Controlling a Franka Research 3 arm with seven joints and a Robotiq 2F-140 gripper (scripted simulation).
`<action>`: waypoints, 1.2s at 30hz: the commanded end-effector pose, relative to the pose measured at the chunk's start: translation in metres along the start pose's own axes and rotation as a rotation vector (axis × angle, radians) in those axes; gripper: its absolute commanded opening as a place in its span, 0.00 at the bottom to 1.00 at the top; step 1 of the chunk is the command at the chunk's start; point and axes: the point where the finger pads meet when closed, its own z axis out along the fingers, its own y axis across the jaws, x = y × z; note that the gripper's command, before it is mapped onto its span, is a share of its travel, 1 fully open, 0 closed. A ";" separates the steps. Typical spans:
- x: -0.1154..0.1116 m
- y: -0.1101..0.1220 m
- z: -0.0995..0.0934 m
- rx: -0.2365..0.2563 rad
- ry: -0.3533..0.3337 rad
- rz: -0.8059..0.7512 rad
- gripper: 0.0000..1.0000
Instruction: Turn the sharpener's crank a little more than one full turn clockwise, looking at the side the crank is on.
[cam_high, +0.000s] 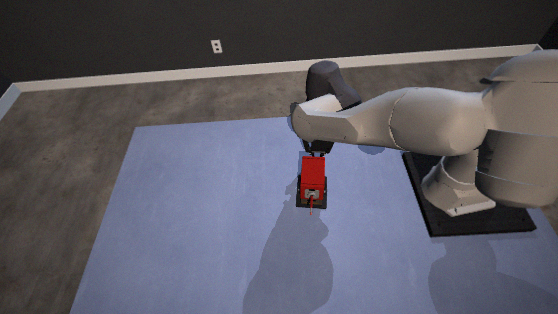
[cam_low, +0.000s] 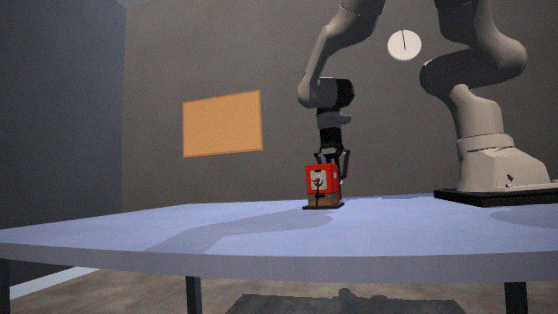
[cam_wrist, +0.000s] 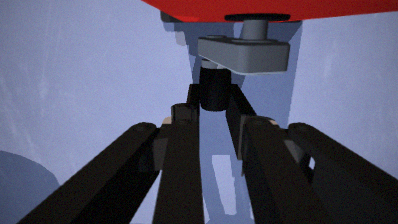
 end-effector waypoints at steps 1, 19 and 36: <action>0.001 -0.003 -0.001 0.002 0.002 -0.005 0.10; 0.001 -0.003 -0.001 0.002 0.002 -0.005 0.39; 0.001 -0.003 -0.001 0.002 0.002 -0.005 0.39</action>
